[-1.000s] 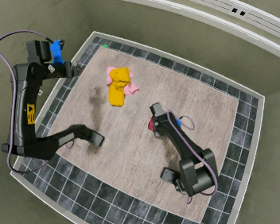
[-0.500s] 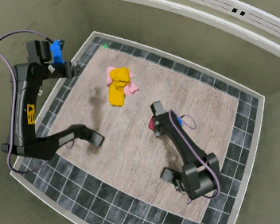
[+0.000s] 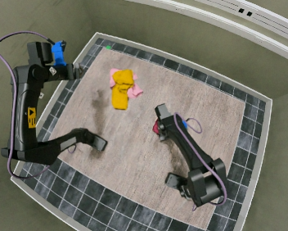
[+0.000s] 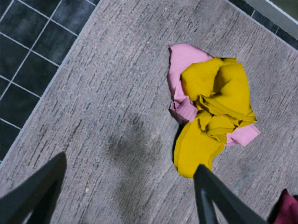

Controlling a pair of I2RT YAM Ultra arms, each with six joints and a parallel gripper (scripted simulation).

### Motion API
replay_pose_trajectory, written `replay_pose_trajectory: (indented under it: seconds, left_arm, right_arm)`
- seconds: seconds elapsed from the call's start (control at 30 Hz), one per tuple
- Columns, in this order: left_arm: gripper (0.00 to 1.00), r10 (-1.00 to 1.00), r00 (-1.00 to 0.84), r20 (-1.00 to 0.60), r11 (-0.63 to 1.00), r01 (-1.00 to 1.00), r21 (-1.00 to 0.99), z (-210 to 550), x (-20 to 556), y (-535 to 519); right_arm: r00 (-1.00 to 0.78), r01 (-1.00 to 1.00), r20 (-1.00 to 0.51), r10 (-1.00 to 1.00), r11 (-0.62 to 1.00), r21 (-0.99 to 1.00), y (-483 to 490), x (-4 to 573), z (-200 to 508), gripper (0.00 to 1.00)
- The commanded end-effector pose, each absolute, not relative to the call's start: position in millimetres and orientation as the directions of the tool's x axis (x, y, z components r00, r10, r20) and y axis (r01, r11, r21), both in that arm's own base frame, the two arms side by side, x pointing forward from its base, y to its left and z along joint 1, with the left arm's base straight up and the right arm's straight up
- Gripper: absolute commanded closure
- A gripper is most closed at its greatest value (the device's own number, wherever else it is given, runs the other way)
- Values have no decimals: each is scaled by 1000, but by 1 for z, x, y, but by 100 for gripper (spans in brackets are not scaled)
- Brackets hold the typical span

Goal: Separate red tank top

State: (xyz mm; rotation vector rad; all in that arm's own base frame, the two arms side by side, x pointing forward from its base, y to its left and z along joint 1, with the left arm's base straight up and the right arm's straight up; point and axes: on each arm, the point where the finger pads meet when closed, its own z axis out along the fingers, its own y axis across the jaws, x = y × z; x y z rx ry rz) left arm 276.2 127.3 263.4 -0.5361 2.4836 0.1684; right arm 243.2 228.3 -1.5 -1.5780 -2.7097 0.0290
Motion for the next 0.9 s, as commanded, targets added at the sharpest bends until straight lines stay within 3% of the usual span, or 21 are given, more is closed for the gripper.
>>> replay_pose_trajectory:
  seconds: [0.0,0.6,0.7,0.87]
  left_arm:
    - [8,-316,-721,-617,916,-401,0,282,280,127]
    - [8,-316,-721,-617,916,-401,0,282,280,127]
    - [8,-316,-721,-617,916,-401,0,282,280,127]
    - [8,-316,-721,-617,916,-401,0,282,280,127]
  right_arm:
    - [-499,865,2,867,498,63,241,255,26,100]
    - [-485,871,8,874,482,89,242,264,27,100]
    - [-518,853,40,855,512,101,245,265,32,100]
    - [-712,703,109,694,703,108,248,257,45,100]
